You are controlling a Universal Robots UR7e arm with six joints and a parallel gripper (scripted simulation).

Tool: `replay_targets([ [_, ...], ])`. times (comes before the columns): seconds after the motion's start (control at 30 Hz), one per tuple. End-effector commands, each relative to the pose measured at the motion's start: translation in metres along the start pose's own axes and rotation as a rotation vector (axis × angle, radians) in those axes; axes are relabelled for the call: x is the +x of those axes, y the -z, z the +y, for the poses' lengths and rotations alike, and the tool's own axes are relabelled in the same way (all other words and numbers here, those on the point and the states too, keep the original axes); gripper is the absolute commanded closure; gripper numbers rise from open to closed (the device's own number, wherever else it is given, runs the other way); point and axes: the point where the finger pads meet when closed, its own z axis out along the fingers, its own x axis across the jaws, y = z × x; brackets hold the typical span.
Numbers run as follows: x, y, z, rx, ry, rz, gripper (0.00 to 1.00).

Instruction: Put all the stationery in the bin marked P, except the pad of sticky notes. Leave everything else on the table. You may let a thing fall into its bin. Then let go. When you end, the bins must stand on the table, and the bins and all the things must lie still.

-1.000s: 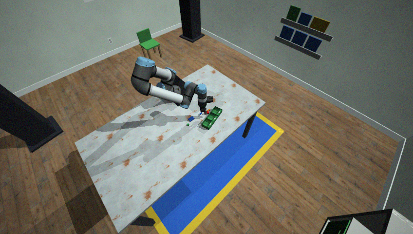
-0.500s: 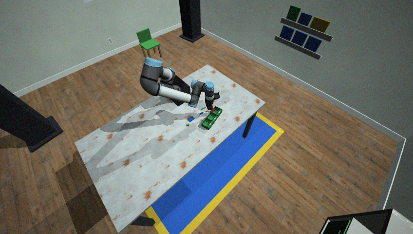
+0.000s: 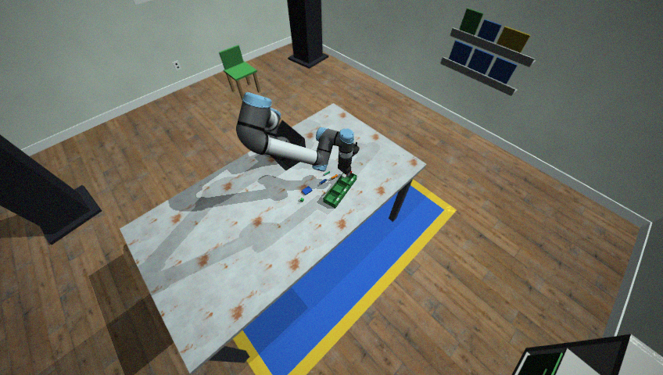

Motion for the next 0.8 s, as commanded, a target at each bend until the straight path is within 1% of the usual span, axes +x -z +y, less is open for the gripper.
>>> replay_targets([
  [0.0,0.0015,0.0005,-0.0024,0.004,0.100,0.003,0.55],
  [0.03,0.0015,0.0005,-0.0023,0.005,0.180,0.003,0.55],
  [0.13,0.0014,0.0005,-0.0020,0.007,0.243,0.003,0.55],
  [0.73,0.0005,0.0005,-0.0001,0.007,0.243,0.003,0.55],
  [0.77,0.0005,-0.0015,-0.0001,0.007,0.243,0.003,0.55],
])
